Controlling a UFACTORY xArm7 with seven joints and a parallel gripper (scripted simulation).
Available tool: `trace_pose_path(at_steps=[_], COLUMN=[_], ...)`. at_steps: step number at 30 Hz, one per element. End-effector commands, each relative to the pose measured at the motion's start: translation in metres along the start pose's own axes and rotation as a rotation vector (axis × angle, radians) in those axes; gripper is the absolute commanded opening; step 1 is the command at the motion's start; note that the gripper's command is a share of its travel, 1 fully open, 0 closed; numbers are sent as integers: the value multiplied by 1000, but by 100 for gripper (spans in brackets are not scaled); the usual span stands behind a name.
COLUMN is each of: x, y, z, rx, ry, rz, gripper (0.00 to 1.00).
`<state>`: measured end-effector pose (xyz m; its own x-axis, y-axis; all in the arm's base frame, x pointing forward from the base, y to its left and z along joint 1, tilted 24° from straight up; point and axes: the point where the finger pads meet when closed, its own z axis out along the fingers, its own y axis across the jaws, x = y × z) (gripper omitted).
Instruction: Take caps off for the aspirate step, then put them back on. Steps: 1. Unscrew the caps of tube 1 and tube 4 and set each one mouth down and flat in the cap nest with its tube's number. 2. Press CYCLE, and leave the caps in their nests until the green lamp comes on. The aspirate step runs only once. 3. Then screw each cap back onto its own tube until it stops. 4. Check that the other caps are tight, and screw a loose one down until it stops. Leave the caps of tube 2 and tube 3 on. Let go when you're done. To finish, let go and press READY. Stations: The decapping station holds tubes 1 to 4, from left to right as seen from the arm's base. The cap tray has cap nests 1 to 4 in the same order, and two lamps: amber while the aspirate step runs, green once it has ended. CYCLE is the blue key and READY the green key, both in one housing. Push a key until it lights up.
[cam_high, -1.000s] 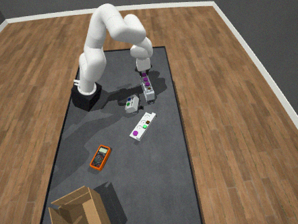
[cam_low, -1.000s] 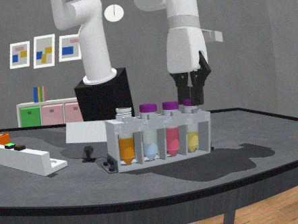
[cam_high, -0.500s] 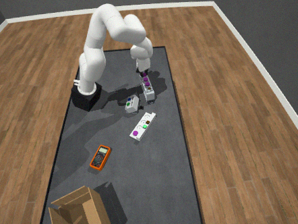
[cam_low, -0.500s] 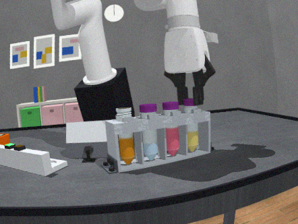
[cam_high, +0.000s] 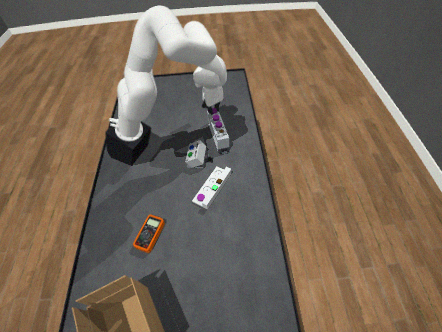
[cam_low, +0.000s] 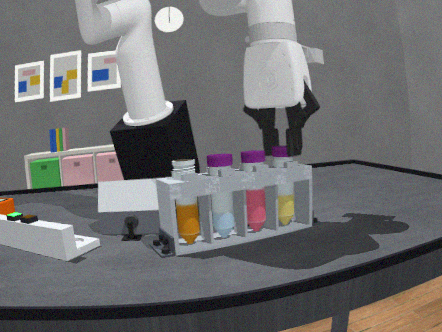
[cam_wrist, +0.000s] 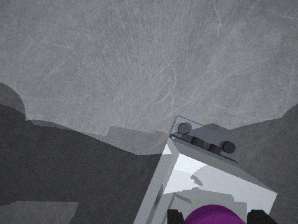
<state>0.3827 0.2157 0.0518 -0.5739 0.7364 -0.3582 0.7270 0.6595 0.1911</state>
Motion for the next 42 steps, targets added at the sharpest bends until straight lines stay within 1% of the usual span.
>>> trace_pose_path(at_steps=[1, 12, 14, 23, 32, 33, 42], x=[0, 0, 0, 1, 1, 1, 0], y=[2, 2, 2, 2, 2, 2, 2], z=[-1, -1, -1, 0, 0, 0, 0], rx=[-5, -5, -5, -5, -5, -5, -5], ry=[1, 2, 2, 3, 3, 3, 3], rz=[95, 462, 462, 762, 780, 780, 780], gripper=[0, 0, 0, 0, 0, 46, 46])
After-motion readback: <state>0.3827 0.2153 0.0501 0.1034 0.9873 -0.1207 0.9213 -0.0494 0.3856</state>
